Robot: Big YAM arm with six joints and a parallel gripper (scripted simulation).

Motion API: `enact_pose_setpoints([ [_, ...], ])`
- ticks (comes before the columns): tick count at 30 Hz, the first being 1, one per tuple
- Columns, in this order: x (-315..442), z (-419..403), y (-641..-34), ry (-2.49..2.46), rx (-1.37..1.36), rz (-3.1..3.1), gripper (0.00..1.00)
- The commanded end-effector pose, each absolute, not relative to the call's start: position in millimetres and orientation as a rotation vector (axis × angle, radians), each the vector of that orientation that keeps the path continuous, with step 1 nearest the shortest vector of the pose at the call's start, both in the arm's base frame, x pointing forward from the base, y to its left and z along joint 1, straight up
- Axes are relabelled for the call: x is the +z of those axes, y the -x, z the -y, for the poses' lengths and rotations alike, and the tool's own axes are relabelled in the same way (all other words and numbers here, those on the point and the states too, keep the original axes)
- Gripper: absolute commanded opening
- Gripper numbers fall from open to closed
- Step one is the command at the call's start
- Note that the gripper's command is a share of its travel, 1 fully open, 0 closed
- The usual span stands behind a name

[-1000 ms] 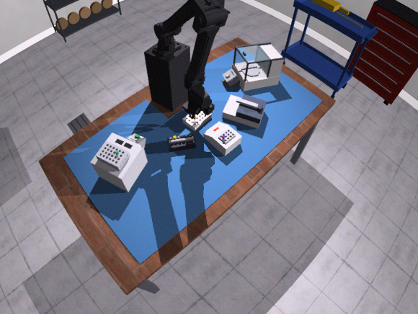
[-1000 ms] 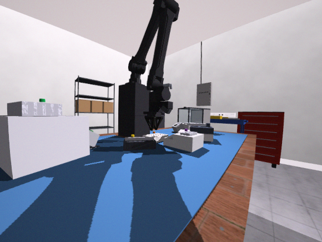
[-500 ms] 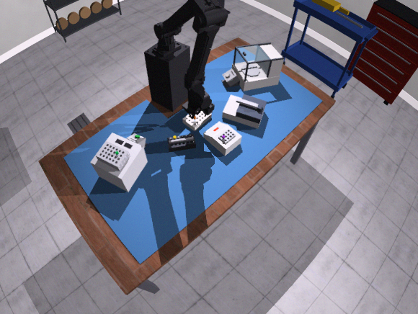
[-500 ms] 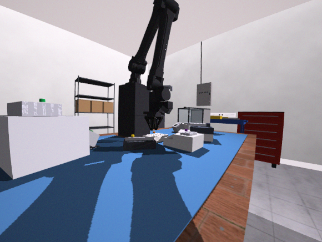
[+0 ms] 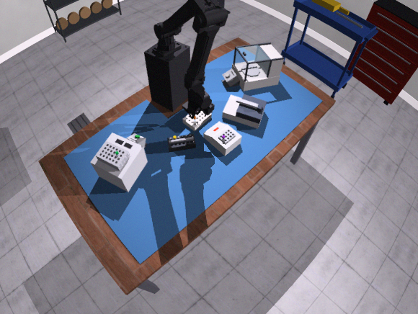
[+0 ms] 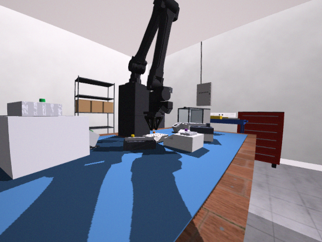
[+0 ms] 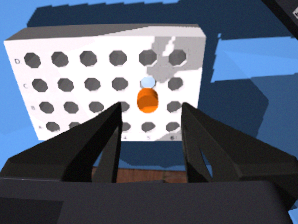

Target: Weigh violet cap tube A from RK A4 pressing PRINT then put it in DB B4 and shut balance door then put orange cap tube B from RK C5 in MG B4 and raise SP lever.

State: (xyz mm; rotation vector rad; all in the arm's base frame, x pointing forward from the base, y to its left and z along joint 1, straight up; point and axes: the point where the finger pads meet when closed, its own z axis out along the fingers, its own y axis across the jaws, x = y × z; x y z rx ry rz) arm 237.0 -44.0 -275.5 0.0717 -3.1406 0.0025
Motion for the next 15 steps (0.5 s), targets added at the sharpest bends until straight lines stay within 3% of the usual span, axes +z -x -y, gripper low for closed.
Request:
enact_pose_setpoints([
  [1,-274.5,43.2,-235.0,-0.07,0.0,3.139,0.36],
  [15,-284.1,42.5,-237.4,-0.064,0.0,3.143,0.36],
])
